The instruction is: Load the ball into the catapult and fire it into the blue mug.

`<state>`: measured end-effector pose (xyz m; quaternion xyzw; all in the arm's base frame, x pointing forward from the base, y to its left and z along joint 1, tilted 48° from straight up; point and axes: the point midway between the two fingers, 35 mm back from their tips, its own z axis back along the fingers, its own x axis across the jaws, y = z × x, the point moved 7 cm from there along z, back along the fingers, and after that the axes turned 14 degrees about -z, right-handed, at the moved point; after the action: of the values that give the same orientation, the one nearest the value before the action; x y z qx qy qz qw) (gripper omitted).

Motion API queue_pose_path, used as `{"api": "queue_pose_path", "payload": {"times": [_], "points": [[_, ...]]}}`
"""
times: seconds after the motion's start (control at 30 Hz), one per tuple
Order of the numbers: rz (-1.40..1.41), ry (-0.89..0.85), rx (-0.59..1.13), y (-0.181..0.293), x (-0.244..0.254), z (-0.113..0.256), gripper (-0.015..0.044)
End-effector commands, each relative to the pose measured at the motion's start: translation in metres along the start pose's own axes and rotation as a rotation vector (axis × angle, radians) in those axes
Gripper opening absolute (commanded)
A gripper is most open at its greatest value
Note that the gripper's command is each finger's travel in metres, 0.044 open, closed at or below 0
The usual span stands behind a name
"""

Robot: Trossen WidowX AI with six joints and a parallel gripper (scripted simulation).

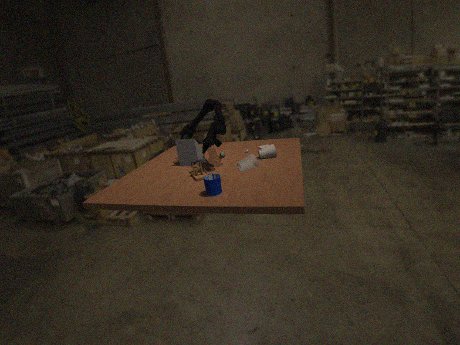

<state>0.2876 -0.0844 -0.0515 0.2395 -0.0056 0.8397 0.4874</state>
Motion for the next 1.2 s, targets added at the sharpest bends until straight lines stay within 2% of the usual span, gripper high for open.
{"api": "queue_pose_path", "payload": {"times": [0.0, 0.23, 1.17], "points": [[0.119, 0.000, 0.070, 0.007, 0.020, -0.005, 0.0000], [0.283, -0.007, 0.162, 0.020, 0.047, -0.011, 0.0000], [0.283, -0.006, 0.159, -0.001, 0.057, -0.039, 0.0000]]}}
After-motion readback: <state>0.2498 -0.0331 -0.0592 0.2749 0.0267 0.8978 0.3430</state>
